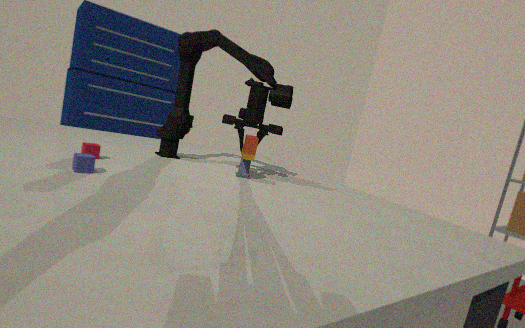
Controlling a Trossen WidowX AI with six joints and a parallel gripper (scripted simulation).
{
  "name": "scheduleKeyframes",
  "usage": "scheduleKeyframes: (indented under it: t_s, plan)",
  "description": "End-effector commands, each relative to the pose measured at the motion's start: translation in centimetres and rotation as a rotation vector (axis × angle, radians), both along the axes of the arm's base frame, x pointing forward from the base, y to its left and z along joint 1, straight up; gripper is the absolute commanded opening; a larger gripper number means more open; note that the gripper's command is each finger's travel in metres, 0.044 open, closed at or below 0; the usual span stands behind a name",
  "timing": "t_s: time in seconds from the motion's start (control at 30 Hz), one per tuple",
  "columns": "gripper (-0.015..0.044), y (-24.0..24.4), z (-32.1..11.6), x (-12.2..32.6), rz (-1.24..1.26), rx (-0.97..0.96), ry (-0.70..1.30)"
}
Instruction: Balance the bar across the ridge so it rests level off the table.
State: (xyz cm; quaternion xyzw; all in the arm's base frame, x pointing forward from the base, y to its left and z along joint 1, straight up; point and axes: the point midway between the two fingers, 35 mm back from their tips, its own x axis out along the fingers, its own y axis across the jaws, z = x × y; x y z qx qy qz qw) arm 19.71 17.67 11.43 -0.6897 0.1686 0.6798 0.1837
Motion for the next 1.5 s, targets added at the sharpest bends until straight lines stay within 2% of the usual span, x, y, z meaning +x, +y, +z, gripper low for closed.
scheduleKeyframes:
  t_s: [0.0,1.47]
  plan:
    - [0.0000,0.01,-0.07,0.02,-0.002,0.000,0.000]
    - [0.0000,-0.02,-0.44,0.00,-0.002,0.000,0.000]
